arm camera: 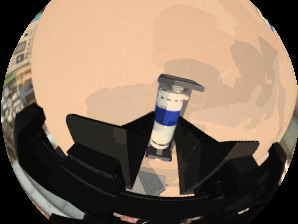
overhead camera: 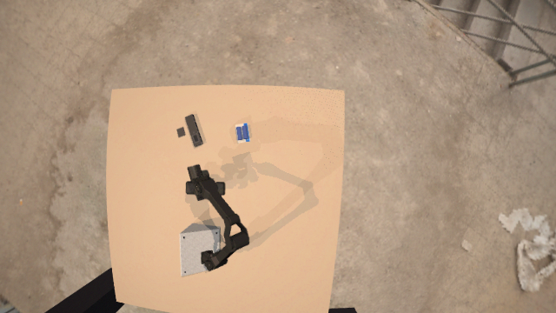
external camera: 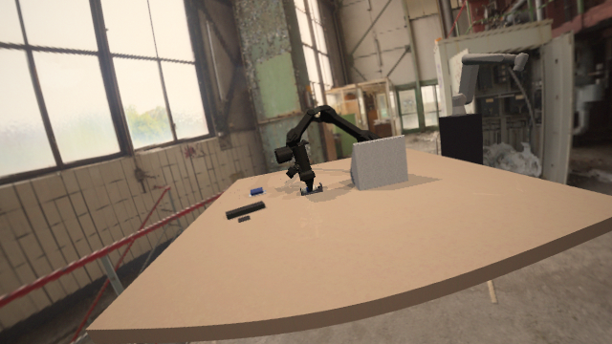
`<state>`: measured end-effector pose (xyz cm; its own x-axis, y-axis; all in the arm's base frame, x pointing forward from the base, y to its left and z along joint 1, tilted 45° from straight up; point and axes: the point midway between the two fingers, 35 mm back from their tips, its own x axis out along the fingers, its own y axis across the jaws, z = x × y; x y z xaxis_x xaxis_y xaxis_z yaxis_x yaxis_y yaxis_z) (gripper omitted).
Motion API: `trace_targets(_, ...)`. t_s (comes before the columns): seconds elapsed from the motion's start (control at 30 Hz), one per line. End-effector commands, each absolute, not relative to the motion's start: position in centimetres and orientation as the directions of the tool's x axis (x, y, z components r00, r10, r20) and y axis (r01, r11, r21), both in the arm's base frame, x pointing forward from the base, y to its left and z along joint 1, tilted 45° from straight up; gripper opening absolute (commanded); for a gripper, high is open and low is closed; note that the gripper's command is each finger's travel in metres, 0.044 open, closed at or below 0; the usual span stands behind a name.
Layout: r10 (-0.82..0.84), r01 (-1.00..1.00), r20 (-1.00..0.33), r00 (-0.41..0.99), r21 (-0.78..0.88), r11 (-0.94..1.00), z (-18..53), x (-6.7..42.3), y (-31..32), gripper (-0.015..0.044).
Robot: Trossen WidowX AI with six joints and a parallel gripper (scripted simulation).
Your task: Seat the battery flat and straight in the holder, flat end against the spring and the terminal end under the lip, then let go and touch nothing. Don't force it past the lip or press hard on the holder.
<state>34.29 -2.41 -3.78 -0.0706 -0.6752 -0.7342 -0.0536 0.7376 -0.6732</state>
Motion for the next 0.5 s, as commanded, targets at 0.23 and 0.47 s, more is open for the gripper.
trace_targets(0.23, -0.677, -0.043, -0.736, -0.027, -0.676, 0.736, -3.66, 34.12, -2.72, 0.0081)
trace_targets(0.47, -0.675, -0.042, -0.737, -0.014, -0.674, 0.737, -3.65, 33.98, -2.75, 0.0081)
